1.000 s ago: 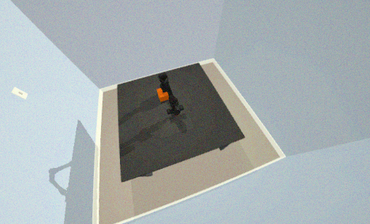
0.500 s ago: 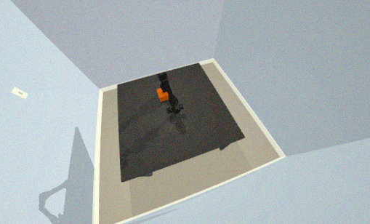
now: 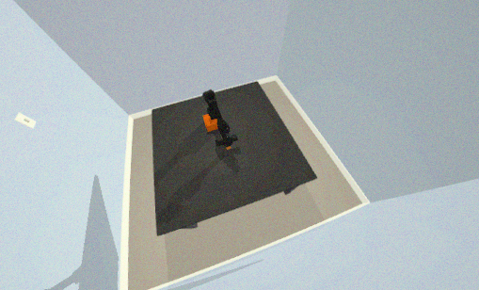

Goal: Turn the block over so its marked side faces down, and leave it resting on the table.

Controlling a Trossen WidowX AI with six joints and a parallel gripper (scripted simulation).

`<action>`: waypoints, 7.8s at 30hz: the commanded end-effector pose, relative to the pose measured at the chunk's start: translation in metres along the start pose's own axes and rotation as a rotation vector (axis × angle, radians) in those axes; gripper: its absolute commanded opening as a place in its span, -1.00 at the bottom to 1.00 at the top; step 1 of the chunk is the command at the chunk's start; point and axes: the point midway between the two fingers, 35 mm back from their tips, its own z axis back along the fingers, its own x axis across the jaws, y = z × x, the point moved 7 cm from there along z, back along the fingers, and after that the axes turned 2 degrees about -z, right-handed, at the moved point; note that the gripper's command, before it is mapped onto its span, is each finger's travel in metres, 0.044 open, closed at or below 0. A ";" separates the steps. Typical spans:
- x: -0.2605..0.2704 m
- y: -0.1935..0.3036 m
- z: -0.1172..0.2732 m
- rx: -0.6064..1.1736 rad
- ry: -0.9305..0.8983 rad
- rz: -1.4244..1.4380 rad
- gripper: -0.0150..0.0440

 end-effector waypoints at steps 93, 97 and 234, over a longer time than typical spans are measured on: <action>-0.004 0.069 -0.053 -0.914 -0.028 -0.003 0.31; -0.004 0.069 -0.053 -0.914 -0.028 -0.003 0.67; -0.001 -0.019 -0.022 0.139 0.006 -0.005 0.00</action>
